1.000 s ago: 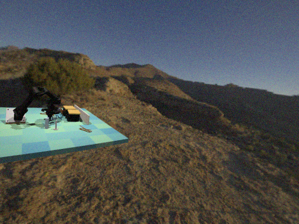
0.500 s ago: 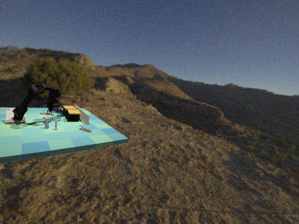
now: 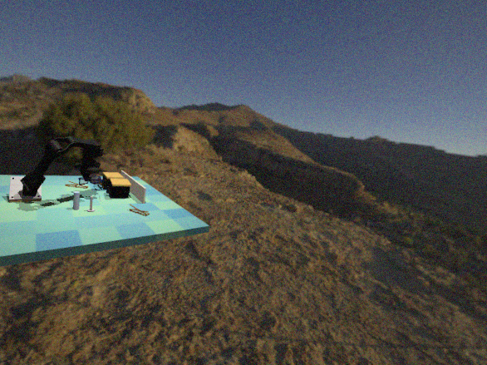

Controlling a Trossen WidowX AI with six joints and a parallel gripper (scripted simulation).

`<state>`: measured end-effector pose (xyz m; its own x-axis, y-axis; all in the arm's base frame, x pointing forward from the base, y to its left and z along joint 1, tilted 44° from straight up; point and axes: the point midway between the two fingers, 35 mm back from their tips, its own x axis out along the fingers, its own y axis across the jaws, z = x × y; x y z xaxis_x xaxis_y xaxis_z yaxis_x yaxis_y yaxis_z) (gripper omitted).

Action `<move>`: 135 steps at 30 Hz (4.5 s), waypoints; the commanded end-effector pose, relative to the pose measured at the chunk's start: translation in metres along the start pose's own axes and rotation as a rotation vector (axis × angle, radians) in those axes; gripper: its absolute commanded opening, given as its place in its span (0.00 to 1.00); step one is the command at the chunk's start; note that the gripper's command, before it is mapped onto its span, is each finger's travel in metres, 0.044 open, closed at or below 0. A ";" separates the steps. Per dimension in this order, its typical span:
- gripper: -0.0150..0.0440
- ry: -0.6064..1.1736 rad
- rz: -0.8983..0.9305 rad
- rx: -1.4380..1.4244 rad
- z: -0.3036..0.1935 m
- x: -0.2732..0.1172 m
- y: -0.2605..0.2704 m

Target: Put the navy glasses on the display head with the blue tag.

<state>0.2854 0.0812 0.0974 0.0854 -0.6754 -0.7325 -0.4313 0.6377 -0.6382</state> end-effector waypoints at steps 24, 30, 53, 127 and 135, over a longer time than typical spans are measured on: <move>0.25 -0.017 -0.023 1.318 -0.059 -0.005 -0.186; 0.25 -0.017 -0.023 1.318 -0.059 -0.005 -0.186; 0.25 -0.019 -0.025 1.319 -0.060 0.054 -0.188; 0.25 -0.021 -0.025 1.321 -0.028 0.053 -0.205; 0.25 -0.021 -0.025 1.321 -0.026 0.053 -0.207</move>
<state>0.3535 -0.0956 0.1941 0.0953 -0.6930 -0.7146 0.7650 0.5103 -0.3929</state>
